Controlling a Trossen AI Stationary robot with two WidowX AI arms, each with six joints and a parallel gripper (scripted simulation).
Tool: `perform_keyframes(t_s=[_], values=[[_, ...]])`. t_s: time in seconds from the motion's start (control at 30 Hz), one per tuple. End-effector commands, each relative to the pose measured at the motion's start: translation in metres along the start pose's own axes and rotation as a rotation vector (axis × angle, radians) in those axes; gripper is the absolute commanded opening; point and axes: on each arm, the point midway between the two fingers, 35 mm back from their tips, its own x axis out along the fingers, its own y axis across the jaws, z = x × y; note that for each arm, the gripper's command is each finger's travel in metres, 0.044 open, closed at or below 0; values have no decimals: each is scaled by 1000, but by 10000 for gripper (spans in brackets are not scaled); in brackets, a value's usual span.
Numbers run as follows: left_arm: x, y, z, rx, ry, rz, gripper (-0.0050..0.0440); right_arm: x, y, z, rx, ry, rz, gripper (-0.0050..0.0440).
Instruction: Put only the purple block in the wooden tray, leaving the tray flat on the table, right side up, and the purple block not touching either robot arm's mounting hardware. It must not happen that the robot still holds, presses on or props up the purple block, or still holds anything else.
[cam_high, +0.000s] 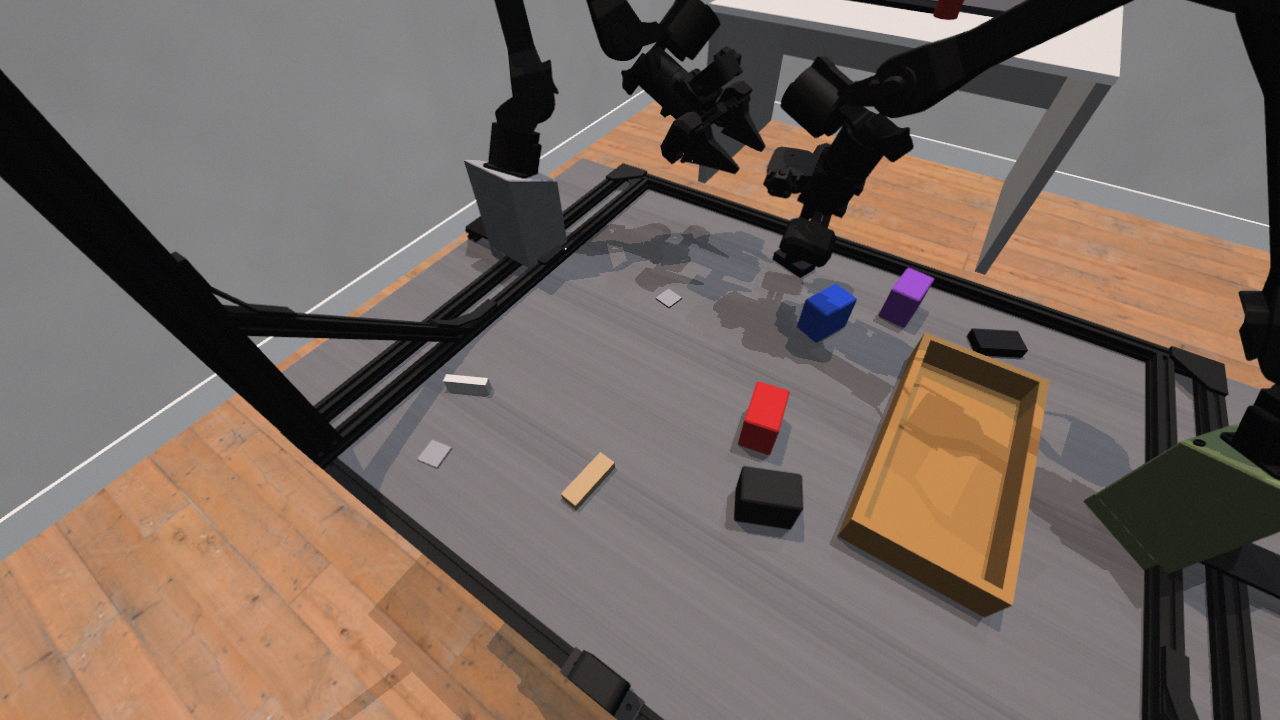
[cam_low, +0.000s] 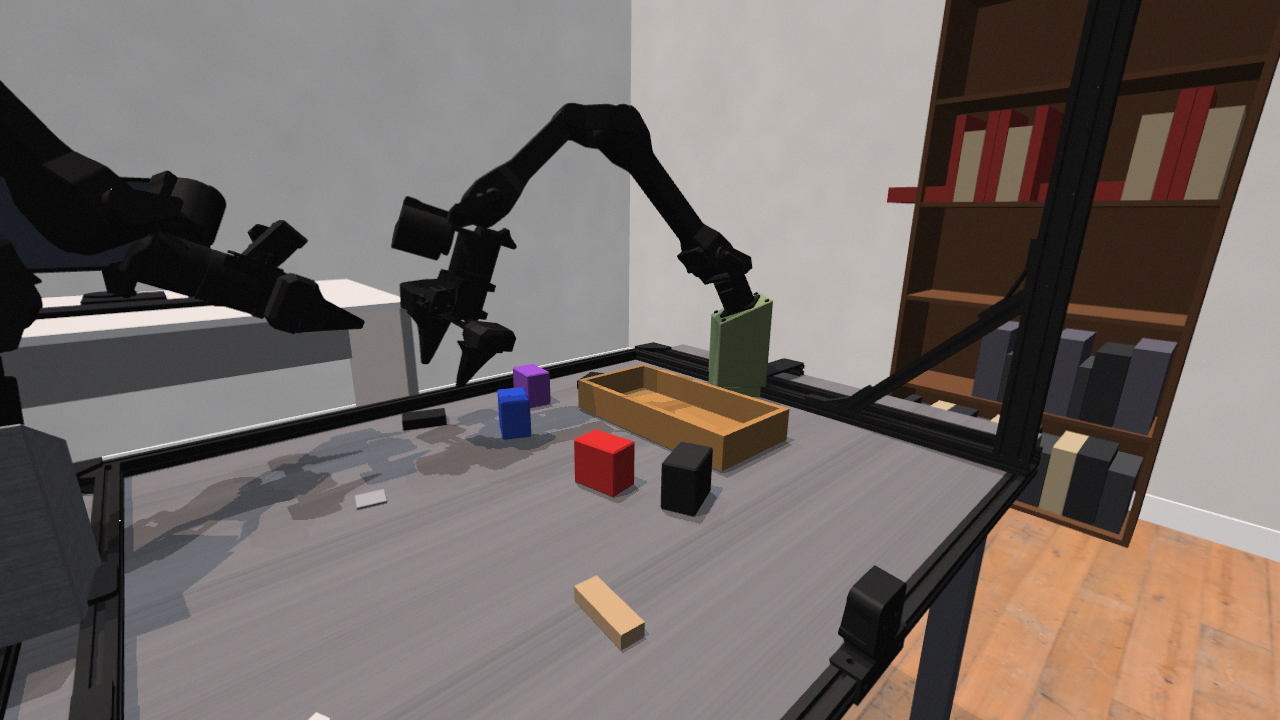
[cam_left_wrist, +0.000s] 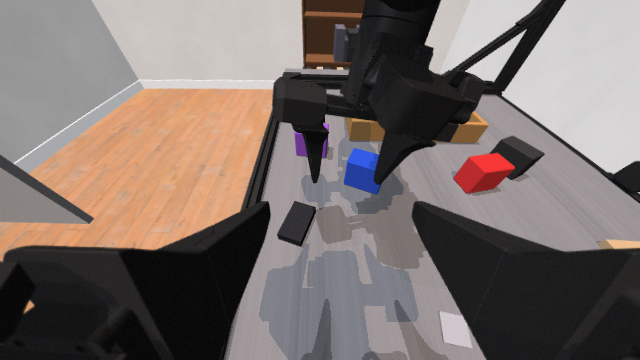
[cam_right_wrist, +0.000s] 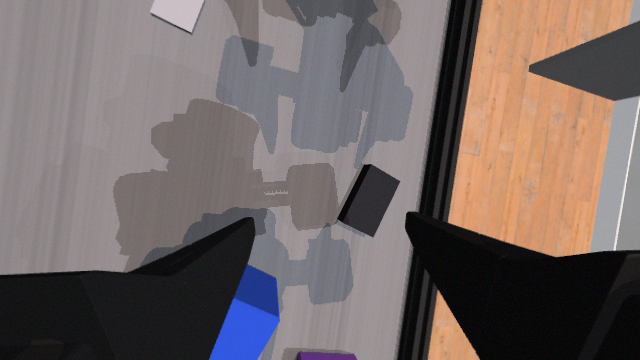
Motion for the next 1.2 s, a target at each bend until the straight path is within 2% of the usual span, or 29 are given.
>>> perform_keyframes(t_s=[0.0,0.07,0.13,0.2,0.63,0.7,0.93,1.17], values=[[3,-14,4,22,-31,-51,400,-5,-8,-27,-193,32,33,400],[4,-20,7,34,-50,-73,400,-6,-11,-40,-289,50,53,400],[4,-20,7,34,-50,-73,400,-6,-11,-40,-289,50,53,400],[5,-28,12,50,-75,-103,400,-9,-15,-57,-437,69,84,400],[5,-66,32,125,-198,-248,400,-30,-23,-137,-1026,93,273,400],[5,-66,32,125,-198,-248,400,-30,-23,-137,-1026,93,273,400],[4,-78,38,149,-238,-294,400,-38,-21,-161,-1200,71,341,400],[3,-81,39,153,-244,-302,400,-40,-21,-165,-1229,66,353,400]])
